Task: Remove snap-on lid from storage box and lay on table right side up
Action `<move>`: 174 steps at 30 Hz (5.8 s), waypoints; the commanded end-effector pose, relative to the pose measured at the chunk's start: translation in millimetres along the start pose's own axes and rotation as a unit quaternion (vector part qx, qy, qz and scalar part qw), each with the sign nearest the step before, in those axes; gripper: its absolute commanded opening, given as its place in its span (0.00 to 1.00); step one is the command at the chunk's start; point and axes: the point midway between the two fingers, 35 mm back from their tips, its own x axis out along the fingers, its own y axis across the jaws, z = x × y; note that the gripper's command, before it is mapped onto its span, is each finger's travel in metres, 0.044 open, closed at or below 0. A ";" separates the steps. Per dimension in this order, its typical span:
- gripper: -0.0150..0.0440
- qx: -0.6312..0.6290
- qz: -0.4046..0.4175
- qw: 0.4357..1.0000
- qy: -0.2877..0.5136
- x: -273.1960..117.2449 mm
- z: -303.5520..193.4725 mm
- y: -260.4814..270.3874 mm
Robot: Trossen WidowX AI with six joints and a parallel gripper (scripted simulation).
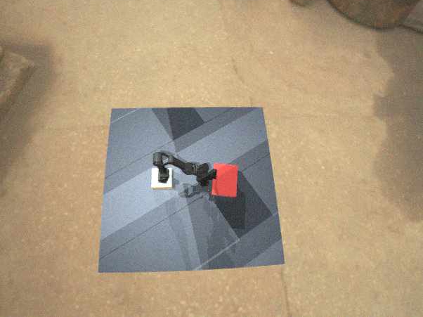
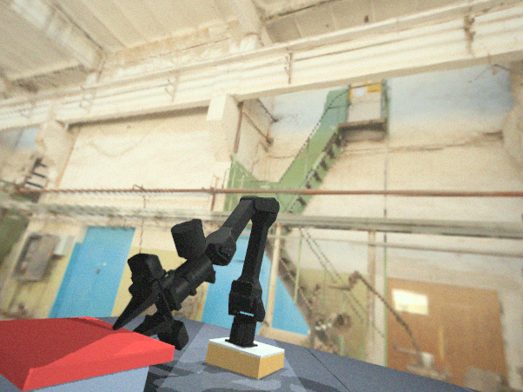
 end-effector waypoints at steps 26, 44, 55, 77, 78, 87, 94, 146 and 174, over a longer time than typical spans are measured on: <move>0.25 0.000 0.002 1.000 0.000 -5.1 -0.2 5.3; 0.25 0.000 0.002 1.000 0.000 -7.3 -0.5 8.2; 0.25 0.000 0.002 1.000 0.001 -7.0 -0.6 8.5; 0.25 0.000 0.002 1.000 0.001 -5.7 -0.6 9.7; 0.25 0.000 0.002 1.000 0.001 -5.5 -0.6 9.8; 0.25 0.000 0.002 1.000 0.001 -5.1 -0.6 10.2; 0.25 0.000 0.002 1.000 0.001 -4.6 -0.6 10.6; 0.25 -0.002 0.001 1.000 0.002 -7.6 -0.3 19.4; 0.25 -0.002 0.002 1.000 0.002 -23.5 -0.4 54.4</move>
